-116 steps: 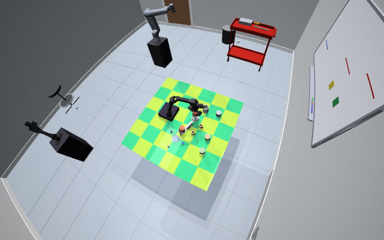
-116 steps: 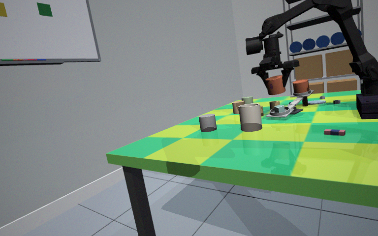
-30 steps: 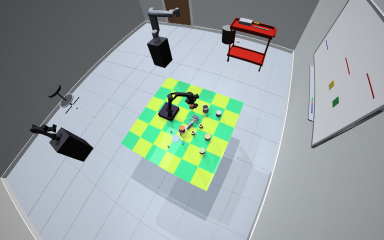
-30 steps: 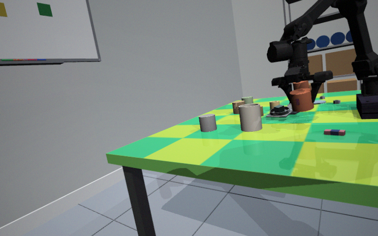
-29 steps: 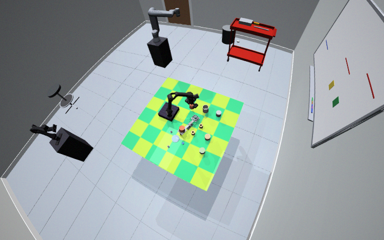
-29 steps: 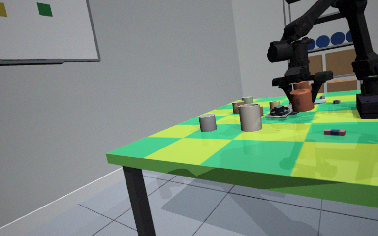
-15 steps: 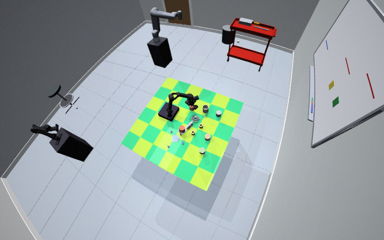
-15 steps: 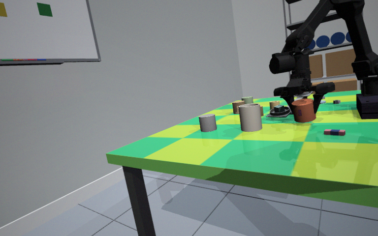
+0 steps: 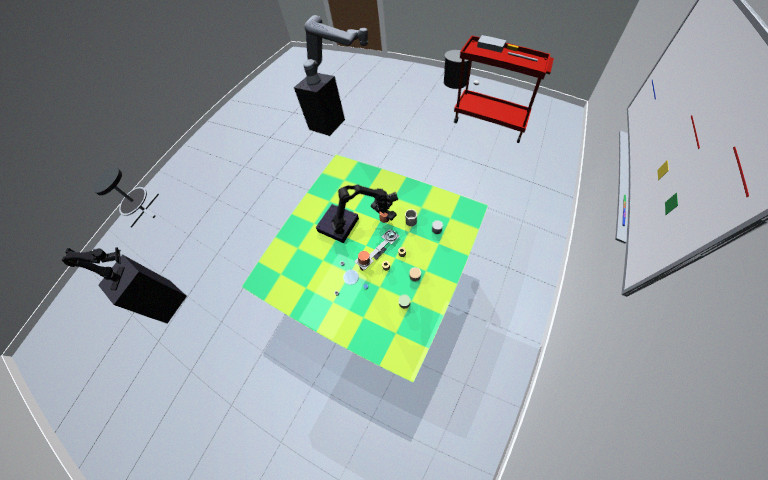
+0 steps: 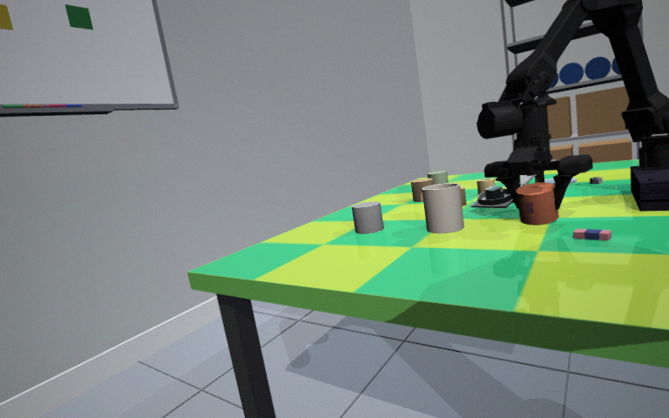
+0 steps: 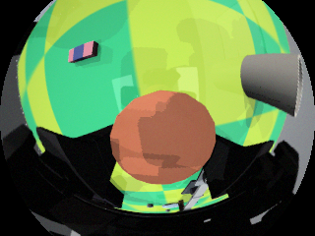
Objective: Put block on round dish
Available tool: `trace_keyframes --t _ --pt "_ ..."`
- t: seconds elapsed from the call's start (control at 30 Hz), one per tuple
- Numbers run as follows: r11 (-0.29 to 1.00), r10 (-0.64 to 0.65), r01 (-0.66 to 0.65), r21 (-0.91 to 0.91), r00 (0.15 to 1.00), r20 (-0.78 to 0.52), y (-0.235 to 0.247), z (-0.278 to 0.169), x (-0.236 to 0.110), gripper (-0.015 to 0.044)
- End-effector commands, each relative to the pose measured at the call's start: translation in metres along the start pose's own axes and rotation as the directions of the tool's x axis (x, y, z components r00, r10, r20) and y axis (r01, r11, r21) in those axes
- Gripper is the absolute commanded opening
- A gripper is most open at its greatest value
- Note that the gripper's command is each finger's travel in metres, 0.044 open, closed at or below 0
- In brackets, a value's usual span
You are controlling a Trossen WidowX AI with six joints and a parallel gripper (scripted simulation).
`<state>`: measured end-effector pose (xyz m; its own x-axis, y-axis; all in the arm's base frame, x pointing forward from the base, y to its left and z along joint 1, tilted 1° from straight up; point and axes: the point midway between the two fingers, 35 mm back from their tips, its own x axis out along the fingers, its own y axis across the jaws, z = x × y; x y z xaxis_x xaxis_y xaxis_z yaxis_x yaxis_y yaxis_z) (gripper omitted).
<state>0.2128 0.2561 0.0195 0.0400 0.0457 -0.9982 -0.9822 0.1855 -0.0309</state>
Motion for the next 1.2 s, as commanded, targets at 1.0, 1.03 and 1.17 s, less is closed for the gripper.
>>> trace_keyframes --t 1.0,1.03,1.17 --pt "1.000 -0.011 0.011 0.005 1.000 0.014 -0.008 -0.006 -0.060 0.0361" --pt "1.000 -0.017 0.017 0.016 1.000 0.023 -0.016 -0.009 -0.064 0.0335" --pt "0.990 -0.022 0.019 0.142 1.000 0.015 -0.053 -0.028 -0.065 0.0260"
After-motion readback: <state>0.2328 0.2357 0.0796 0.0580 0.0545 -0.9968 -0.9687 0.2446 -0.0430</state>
